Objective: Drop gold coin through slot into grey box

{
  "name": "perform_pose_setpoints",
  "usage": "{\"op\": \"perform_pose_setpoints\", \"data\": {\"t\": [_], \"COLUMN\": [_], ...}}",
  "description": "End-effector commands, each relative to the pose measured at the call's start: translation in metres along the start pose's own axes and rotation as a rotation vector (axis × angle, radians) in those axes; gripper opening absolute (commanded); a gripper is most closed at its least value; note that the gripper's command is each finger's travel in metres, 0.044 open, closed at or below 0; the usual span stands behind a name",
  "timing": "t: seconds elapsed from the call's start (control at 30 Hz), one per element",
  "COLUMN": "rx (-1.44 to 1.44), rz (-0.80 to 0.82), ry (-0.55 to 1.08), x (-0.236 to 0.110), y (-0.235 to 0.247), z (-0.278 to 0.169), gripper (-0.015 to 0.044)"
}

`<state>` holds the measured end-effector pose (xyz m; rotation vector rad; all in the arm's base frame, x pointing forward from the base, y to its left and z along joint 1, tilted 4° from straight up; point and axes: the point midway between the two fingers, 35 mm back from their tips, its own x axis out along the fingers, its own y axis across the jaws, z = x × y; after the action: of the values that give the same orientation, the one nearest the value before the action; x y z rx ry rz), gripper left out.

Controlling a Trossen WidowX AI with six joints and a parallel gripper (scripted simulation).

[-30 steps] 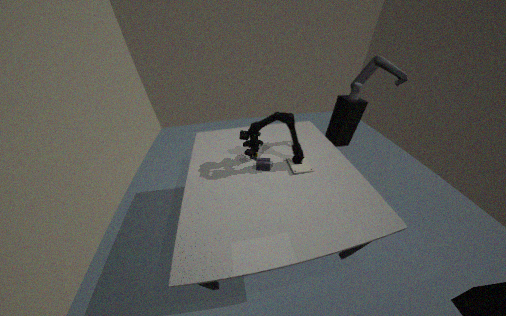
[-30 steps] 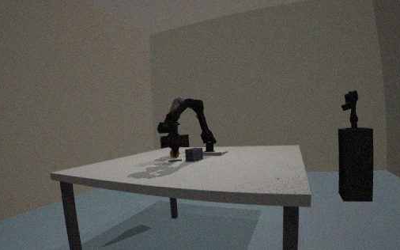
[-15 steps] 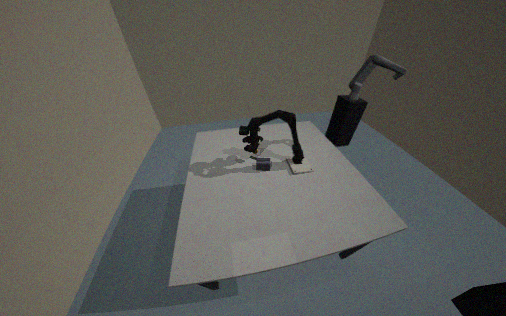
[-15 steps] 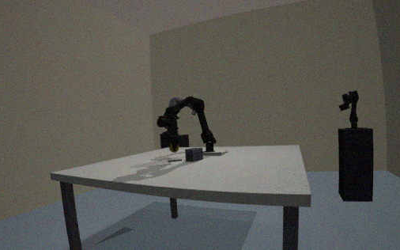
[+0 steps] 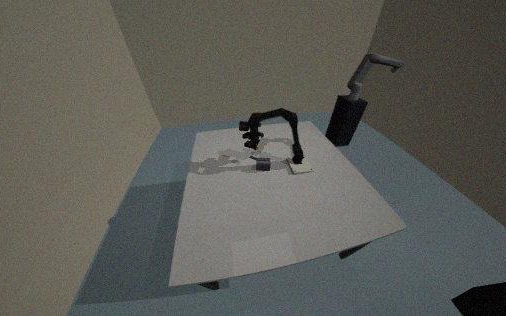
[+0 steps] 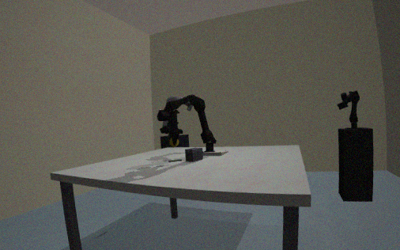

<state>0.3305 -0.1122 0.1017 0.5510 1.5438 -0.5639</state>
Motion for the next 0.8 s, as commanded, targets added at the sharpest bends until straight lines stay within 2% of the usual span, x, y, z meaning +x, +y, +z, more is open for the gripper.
{"op": "perform_pose_setpoints", "data": {"t": [0.0,0.4,0.77], "rx": [-0.045,-0.448,-0.470], "rz": [-0.002,-0.001,-0.001], "ry": [0.002,0.002,0.003], "x": [-0.002,-0.003,-0.004], "y": [0.000,-0.001,0.006], "z": [-0.001,-0.002,-0.012], "gripper": [0.0000,0.0000,0.0000]}}
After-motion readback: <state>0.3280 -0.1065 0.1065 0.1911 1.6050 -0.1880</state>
